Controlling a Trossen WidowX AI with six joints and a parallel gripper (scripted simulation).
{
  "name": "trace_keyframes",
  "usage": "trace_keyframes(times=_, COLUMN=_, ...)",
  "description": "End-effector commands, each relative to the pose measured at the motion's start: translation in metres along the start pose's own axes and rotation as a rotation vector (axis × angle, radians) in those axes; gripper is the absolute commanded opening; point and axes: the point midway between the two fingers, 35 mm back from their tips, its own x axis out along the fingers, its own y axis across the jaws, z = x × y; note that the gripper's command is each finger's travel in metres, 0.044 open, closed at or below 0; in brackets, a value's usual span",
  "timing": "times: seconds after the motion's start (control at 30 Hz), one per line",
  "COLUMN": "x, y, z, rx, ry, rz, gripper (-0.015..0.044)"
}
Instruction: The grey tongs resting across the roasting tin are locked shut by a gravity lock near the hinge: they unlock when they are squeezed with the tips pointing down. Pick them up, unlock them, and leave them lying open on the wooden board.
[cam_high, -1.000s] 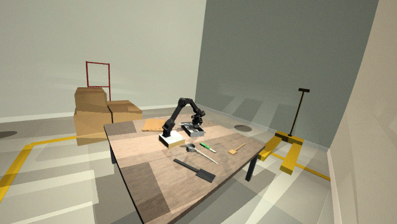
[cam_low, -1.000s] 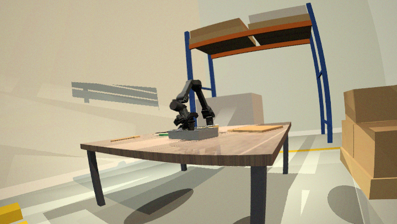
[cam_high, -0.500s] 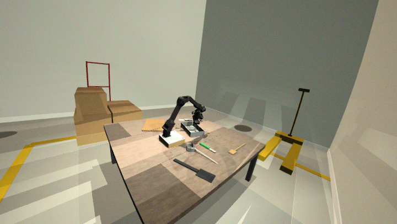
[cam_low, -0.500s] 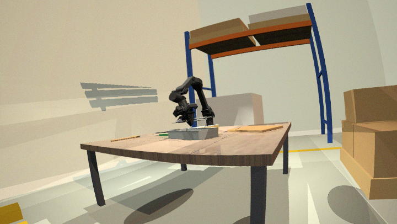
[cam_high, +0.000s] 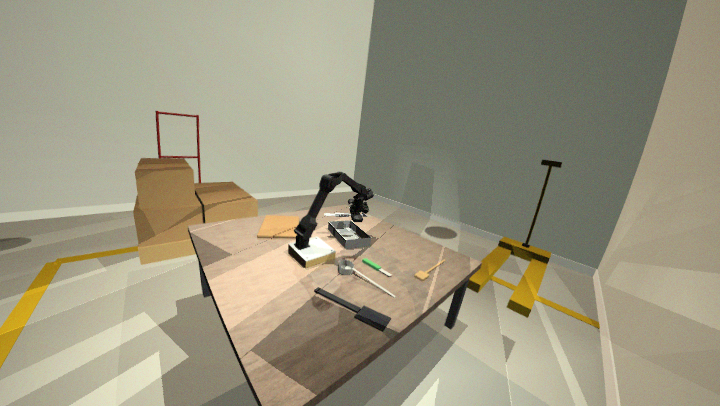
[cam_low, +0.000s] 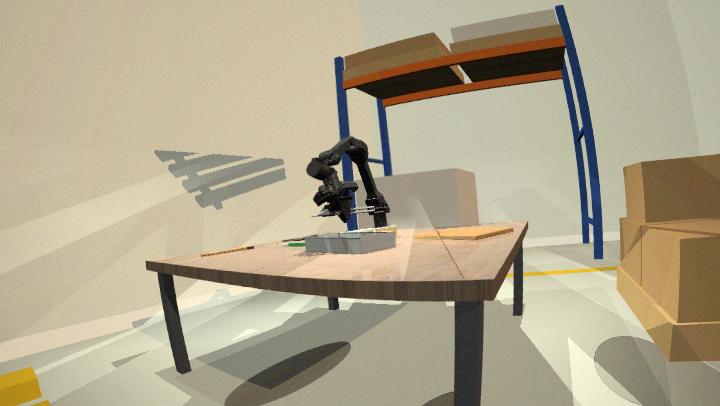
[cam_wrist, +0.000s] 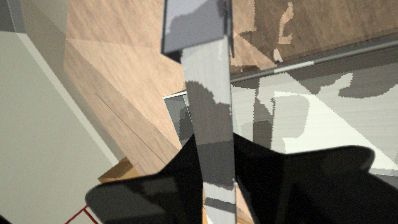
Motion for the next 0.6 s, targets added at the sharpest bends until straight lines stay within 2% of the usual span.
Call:
trace_keyframes(times=0.0, x=0.0004, y=0.0018, z=0.0015, rx=0.005, ry=-0.002, rz=-0.042, gripper=-0.015)
trace_keyframes(times=0.57, x=0.003, y=-0.0003, z=-0.0014, rx=0.012, ry=0.002, rz=-0.371, gripper=-0.015)
